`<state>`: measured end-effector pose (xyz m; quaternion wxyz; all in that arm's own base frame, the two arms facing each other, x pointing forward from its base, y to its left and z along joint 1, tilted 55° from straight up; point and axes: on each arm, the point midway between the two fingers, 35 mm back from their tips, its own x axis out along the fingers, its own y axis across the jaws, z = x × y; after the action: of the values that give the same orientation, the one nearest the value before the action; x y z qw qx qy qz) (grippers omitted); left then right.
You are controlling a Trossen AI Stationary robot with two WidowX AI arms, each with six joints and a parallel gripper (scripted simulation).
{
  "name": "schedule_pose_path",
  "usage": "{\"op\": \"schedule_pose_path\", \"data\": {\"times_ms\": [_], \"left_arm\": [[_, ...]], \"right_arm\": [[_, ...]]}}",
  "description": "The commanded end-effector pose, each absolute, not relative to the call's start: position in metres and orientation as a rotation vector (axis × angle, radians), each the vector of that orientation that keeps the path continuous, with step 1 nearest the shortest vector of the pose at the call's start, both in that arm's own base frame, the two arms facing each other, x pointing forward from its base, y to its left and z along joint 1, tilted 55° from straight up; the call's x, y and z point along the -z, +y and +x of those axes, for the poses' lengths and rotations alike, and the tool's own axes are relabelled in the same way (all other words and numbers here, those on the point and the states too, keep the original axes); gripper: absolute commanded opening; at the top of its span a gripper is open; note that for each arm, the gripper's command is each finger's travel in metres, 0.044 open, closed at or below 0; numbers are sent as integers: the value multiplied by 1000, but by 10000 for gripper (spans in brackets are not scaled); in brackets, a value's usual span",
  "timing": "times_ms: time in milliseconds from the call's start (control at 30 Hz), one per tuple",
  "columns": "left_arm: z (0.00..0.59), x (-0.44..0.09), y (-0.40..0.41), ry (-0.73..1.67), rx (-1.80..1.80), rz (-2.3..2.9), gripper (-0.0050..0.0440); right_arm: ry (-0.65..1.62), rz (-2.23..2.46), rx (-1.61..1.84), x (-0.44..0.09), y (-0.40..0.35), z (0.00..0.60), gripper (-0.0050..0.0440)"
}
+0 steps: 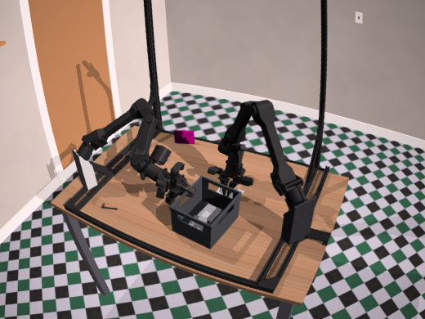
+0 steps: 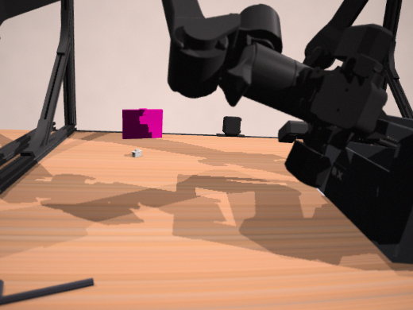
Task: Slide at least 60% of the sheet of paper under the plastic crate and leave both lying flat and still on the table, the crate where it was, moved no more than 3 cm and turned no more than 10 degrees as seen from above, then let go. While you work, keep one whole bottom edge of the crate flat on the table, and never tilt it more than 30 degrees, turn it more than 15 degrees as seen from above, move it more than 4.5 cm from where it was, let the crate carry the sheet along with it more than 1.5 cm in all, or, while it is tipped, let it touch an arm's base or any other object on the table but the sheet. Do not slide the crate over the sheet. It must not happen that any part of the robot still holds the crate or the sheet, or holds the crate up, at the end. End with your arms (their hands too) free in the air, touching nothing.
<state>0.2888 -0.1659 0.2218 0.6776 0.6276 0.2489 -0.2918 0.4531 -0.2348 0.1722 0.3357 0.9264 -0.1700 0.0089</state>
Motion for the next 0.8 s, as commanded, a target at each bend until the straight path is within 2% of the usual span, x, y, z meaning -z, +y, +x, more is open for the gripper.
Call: {"op": "schedule_pose_path", "data": {"times_ms": [0,767], "left_arm": [[291,-214,-165,564,672,1407,60],[297,-207,-152,564,672,1407,60]], "right_arm": [[-589,2378,-59,-197,-267,435,0],[-589,2378,-59,-197,-267,435,0]]}}
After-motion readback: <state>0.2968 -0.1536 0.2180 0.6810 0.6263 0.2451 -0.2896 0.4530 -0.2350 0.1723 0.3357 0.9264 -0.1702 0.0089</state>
